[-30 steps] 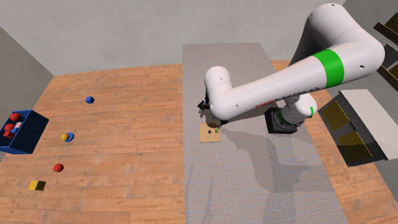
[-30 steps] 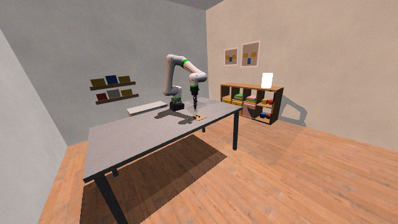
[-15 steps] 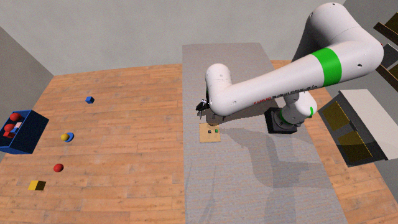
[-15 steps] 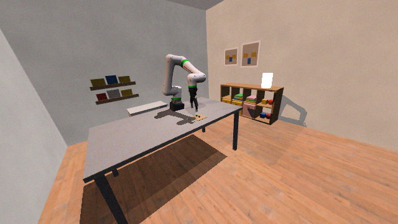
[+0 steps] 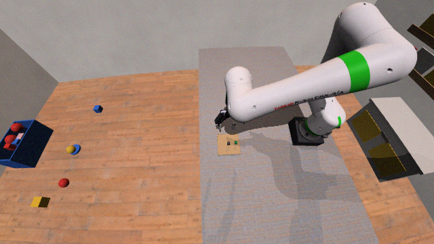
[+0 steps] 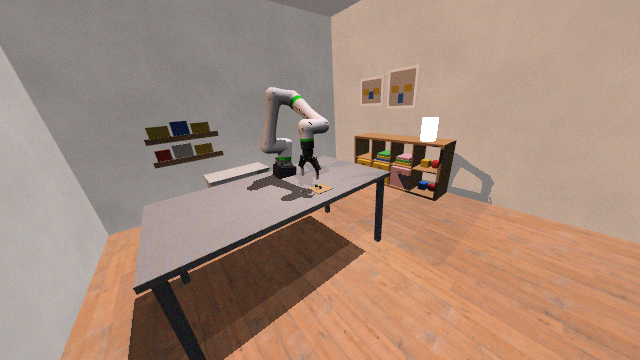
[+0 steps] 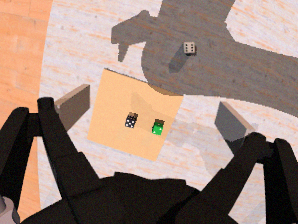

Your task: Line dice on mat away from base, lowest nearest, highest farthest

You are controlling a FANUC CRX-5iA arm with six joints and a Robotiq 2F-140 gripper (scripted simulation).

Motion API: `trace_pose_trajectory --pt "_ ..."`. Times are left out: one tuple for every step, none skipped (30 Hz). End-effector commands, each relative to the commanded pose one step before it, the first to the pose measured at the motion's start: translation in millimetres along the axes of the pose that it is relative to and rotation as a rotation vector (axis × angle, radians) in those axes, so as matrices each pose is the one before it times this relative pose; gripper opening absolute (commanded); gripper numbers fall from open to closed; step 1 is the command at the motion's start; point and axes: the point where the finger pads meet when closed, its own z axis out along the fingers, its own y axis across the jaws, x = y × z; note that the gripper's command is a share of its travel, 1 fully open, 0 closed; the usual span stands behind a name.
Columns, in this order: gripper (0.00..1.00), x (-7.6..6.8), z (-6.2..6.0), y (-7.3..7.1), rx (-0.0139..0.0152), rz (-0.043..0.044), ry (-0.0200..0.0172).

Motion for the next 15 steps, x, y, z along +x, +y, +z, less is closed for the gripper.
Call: trace_pose_trajectory --pt "1.0 6.42 1.09 3.78 0.00255 -0.17336 -0.01231" --pt "1.0 1.03 0.18 0.89 0.0 -0.03099 0.0" --pt "1.0 0.39 0.07 0.36 0.0 -0.01213 0.0" --pt "1.0 1.6 0.3 1.54 0.00001 -0.05064 -0.00001" --pt "1.0 0.96 0.19 1.03 0.0 -0.03211 -0.00001" --pt "1.0 0.36 0.07 0.42 0.0 -0.01257 0.0" --pt "1.0 1.42 0.3 1.68 0.00001 -0.05011 -0.00001" --pt "1.0 0.8 0.18 1.06 0.00001 -0.0304 -0.00001" --pt "1.0 0.35 0.08 0.49 0.0 -0.01382 0.0" --pt "1.0 1.22 0.29 1.79 0.00001 -0.04941 -0.00001" --pt "1.0 0.7 0.18 1.15 0.00001 -0.03065 -0.00001" --pt "1.0 0.28 0.08 0.49 0.0 -0.01294 0.0" --pt "1.0 0.0 0.0 0.0 0.0 0.0 0.0" --pt "1.0 0.0 0.0 0.0 0.0 0.0 0.0" --pt "1.0 1.9 0.54 3.51 0.00003 -0.09138 -0.00003"
